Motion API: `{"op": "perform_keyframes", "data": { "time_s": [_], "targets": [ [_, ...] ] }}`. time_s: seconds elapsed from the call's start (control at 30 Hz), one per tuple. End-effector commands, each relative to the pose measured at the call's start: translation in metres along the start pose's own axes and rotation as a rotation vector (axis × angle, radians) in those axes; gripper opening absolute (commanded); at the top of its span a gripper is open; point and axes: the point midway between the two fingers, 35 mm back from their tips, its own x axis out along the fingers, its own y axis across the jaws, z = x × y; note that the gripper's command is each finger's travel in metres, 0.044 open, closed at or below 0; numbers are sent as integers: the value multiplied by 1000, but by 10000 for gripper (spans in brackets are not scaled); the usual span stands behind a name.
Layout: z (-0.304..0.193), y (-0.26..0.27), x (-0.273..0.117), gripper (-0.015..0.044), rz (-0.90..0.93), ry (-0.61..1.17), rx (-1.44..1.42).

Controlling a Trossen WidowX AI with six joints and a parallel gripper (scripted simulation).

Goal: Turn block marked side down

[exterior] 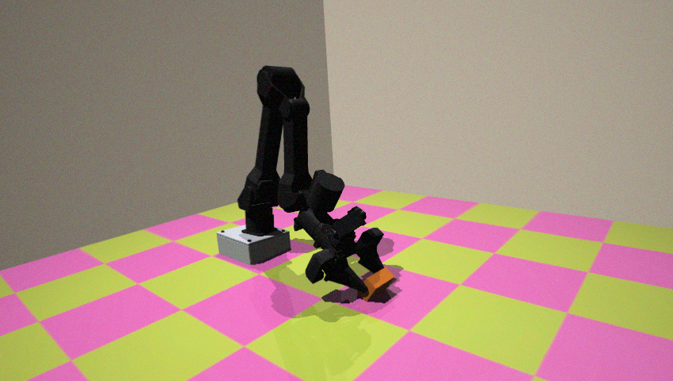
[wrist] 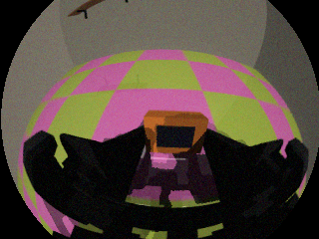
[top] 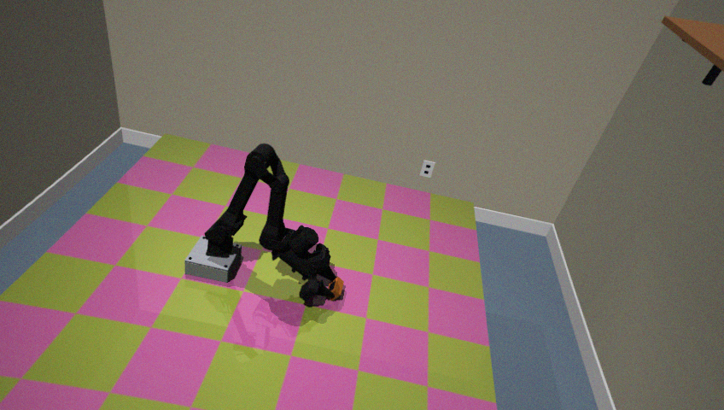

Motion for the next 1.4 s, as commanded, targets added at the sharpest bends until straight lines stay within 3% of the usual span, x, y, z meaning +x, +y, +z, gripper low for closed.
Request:
{"op": "perform_keyframes", "data": {
  "time_s": [0.0, 0.43, 1.03, 1.37],
  "targets": [
    [-15, 2, -4, 0, 8, -8, 14],
    [-15, 7, -22, 0, 21, -153, 23],
    [-15, 7, -23, 0, 21, -155, 23],
    [-15, 7, -23, 263, 21, -155, 23]
  ]
}}
